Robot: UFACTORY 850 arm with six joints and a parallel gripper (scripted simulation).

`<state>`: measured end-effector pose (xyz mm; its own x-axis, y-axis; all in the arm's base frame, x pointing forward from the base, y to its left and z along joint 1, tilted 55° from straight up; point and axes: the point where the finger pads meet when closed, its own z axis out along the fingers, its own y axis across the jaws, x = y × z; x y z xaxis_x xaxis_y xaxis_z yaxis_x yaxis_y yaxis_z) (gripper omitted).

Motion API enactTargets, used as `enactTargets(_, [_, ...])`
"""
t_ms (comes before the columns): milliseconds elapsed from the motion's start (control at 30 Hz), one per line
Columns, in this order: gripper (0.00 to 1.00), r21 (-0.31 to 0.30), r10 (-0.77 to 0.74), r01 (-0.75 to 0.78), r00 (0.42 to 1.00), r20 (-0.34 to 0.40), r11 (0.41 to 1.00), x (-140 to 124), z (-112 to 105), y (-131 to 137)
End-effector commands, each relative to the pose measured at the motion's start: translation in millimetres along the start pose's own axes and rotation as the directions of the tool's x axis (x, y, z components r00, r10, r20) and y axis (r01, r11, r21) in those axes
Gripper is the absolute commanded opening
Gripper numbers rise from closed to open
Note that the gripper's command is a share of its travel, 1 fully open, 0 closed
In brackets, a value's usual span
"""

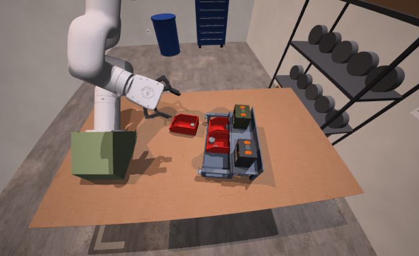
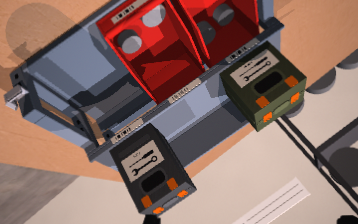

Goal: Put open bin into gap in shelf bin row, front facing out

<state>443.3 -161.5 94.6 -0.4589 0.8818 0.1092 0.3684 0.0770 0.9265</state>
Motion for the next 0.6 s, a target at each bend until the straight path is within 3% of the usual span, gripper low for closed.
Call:
enactTargets(0, [1.00,-0.001,-0.001,0.001,1.000,0.001,1.000,-0.9,-0.1,0.5])
enactTargets(33, [1.00,-0.001,-0.001,0.001,1.000,0.001,1.000,-0.9,-0.1,0.5])
enactTargets(200, [1.00,0.070,-0.097,0.115,0.970,-0.223,0.991,-0.9,-0.1,0.5])
enactTargets(567, [1.00,0.070,-0.097,0.115,0.970,-0.223,0.991,-0.9,-0.1,0.5])
